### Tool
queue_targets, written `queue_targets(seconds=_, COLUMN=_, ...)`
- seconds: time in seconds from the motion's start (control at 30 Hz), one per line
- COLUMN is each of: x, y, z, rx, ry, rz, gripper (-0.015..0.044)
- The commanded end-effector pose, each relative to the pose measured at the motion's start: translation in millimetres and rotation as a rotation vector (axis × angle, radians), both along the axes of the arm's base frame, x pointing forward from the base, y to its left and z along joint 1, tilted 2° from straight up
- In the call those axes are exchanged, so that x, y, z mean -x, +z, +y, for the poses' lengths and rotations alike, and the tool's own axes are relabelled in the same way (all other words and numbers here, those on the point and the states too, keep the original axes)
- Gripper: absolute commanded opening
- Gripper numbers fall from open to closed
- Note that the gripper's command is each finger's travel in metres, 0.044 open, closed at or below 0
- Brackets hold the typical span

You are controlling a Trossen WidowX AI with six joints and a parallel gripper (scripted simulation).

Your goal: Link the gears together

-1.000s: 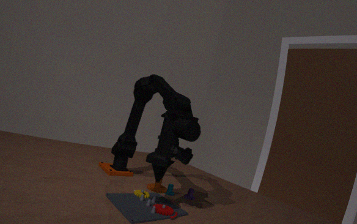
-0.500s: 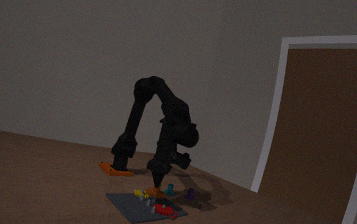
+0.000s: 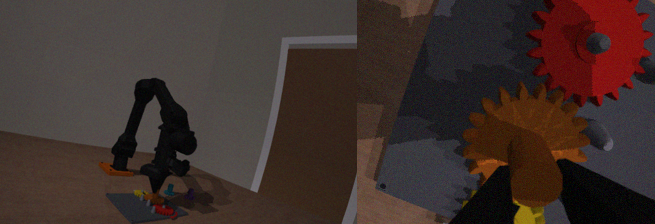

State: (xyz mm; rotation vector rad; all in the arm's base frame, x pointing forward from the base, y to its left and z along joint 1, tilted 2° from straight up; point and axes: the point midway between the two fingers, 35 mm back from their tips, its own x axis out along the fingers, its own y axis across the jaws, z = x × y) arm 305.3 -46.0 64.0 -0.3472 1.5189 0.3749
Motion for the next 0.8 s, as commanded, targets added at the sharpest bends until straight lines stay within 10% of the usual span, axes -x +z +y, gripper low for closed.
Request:
queue_targets(seconds=0.0, x=0.9, y=-0.9, z=-1.0, rx=0.001, ry=-0.056, rz=0.008, gripper=0.0)
queue_targets(seconds=0.77, x=0.7, y=-4.3, z=-1.1, rx=0.005, ry=0.246, rz=0.002, gripper=0.0)
